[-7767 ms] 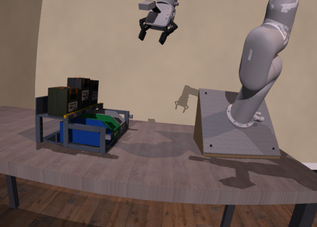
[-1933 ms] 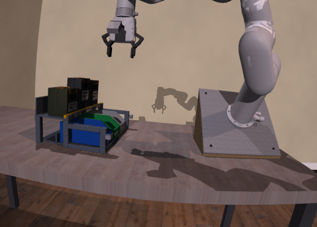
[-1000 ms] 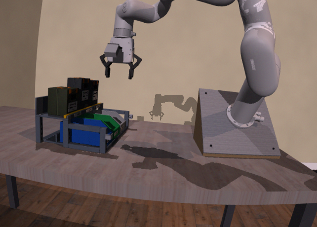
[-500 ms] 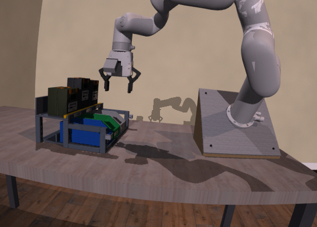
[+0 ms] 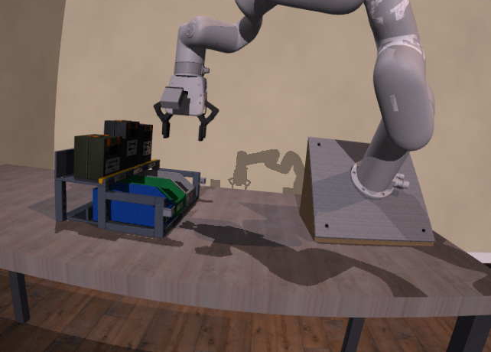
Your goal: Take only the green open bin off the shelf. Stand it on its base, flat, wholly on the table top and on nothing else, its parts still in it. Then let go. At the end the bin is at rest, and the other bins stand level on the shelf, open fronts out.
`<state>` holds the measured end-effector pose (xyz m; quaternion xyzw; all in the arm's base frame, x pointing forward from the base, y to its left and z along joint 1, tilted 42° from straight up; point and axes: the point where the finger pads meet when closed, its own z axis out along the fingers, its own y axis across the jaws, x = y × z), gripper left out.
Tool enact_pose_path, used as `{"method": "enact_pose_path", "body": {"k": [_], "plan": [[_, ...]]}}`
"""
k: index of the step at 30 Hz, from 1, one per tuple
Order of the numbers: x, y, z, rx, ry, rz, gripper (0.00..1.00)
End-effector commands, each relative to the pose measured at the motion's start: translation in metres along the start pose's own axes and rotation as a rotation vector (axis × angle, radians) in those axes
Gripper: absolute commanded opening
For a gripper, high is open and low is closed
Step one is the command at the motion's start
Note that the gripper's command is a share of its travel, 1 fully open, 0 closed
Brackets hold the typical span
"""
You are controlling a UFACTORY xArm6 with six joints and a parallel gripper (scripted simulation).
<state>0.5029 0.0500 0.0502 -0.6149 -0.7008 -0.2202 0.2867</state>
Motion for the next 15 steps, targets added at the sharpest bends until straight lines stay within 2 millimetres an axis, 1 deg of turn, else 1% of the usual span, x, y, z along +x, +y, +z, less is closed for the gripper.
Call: {"method": "enact_pose_path", "body": {"k": [1,15], "plan": [[0.0,0.0011,-0.0017,-0.004,-0.001,-0.001,1.0],[0.0,0.0014,-0.007,-0.004,-0.001,-0.001,1.0]]}}
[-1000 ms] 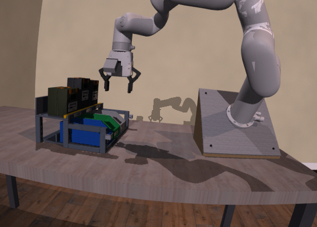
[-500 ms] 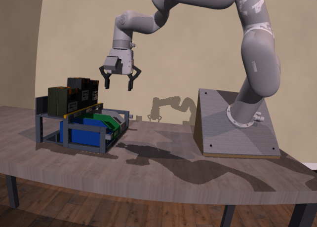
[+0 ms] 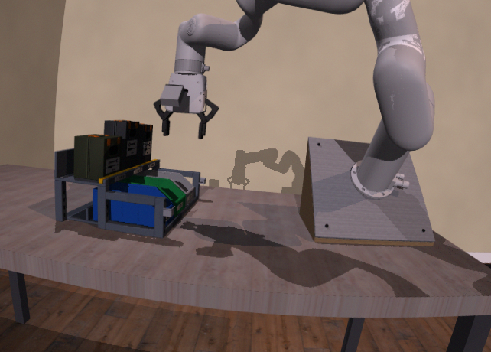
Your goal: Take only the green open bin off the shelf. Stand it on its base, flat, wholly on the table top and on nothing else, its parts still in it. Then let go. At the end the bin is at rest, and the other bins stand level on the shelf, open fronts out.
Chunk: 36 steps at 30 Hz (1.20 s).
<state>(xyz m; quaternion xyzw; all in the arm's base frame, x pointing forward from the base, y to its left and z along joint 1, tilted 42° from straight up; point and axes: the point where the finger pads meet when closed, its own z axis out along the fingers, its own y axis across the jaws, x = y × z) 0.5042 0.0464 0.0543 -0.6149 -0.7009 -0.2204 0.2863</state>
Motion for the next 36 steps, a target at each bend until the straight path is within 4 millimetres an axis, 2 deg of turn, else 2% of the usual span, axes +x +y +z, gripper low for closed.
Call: {"method": "enact_pose_path", "body": {"k": [1,36], "plan": [[0.0,0.0008,-0.0015,-0.003,-0.001,-0.001,1.0],[-0.0001,0.001,-0.0054,-0.003,-0.001,-0.001,1.0]]}}
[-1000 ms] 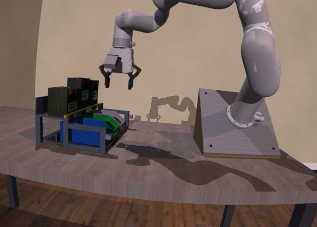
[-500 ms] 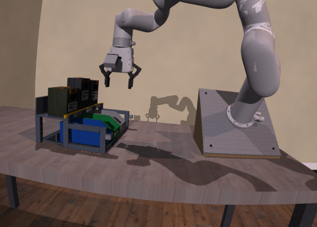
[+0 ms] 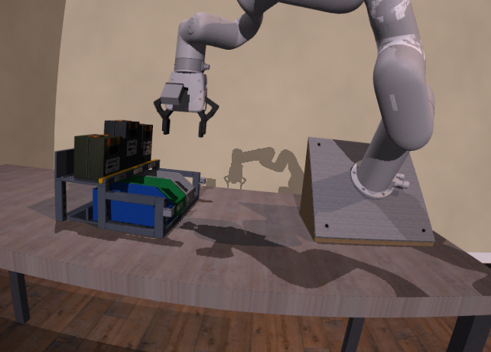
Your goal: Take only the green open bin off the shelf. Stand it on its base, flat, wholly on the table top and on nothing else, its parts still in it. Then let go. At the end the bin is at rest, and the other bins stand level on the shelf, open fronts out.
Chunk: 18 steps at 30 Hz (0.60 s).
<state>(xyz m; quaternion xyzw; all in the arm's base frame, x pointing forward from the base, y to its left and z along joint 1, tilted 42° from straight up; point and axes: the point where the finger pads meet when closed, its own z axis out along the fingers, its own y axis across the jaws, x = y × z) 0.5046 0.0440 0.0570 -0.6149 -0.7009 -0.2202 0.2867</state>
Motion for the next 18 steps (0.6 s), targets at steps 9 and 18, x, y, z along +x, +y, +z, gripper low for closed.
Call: {"method": "enact_pose_path", "body": {"k": [9,18], "plan": [[0.0,0.001,0.042,-0.004,-0.001,-0.001,1.0],[0.0,0.001,0.053,-0.004,-0.001,-0.001,1.0]]}}
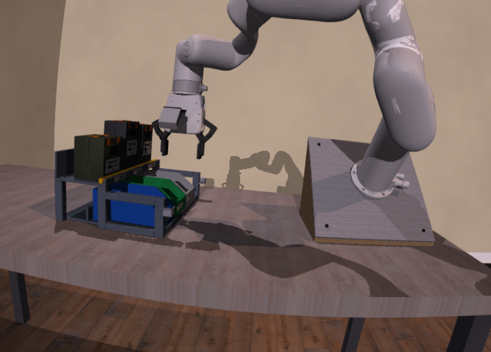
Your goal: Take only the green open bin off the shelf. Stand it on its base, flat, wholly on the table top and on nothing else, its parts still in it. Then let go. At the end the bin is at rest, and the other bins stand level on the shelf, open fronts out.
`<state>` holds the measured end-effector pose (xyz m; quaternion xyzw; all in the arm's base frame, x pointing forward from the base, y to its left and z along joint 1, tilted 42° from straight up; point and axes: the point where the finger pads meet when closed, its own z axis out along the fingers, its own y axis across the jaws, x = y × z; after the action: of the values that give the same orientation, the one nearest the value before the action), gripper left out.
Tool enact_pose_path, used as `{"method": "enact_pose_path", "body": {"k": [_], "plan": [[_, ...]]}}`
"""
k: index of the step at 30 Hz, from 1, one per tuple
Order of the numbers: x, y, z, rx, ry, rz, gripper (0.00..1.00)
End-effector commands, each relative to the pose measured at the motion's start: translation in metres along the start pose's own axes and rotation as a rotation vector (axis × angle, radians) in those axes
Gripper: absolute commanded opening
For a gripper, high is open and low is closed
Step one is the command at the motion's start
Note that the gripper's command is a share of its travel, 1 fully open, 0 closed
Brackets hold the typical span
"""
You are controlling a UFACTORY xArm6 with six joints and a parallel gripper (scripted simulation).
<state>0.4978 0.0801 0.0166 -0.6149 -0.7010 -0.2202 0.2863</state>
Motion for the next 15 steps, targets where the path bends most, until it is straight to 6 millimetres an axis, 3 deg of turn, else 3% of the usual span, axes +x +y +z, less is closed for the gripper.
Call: {"method": "enact_pose_path", "body": {"k": [1,4,9,15], "plan": [[0.0,0.001,-0.001,-0.003,-0.001,-0.001,1.0],[0.0,0.001,-0.001,-0.003,-0.001,-0.001,1.0],[0.0,0.001,0.042,-0.003,-0.001,-0.001,1.0],[0.0,0.001,0.042,-0.003,-0.001,-0.001,1.0]]}}
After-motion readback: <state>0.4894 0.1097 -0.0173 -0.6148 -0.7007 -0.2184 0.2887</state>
